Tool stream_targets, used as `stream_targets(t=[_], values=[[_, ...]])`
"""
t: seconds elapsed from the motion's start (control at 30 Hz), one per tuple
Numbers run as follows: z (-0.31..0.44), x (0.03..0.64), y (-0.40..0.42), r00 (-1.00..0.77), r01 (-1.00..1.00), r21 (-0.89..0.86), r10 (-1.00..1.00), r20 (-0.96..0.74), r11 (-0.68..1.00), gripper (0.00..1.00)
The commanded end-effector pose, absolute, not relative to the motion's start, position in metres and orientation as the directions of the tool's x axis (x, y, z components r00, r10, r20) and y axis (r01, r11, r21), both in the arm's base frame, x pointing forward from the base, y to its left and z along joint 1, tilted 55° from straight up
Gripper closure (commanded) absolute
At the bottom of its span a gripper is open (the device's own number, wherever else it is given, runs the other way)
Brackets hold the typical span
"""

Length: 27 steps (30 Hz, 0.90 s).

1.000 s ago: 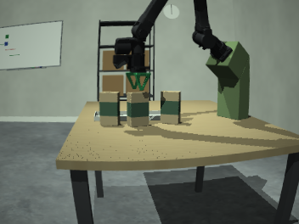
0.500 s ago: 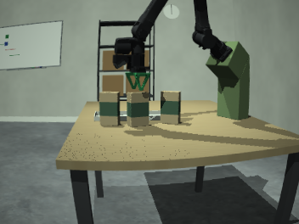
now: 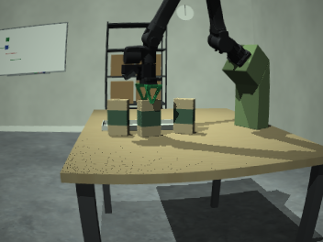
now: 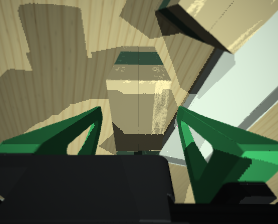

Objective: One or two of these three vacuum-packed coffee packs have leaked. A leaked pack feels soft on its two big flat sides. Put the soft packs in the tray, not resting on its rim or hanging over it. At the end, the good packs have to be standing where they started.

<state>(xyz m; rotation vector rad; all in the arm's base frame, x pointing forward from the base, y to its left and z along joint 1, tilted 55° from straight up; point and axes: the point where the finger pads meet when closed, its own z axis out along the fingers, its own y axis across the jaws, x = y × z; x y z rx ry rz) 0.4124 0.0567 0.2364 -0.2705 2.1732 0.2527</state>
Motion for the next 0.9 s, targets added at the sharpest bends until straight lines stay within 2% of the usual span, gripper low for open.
stream_targets(t=[0.0,0.87], values=[[0.224,0.420,0.065,-0.580,-0.289,0.096,-0.094,-0.809,0.953,0.22],[0.221,0.432,0.069,-0.576,-0.290,0.095,-0.095,-0.812,0.952,0.22]])
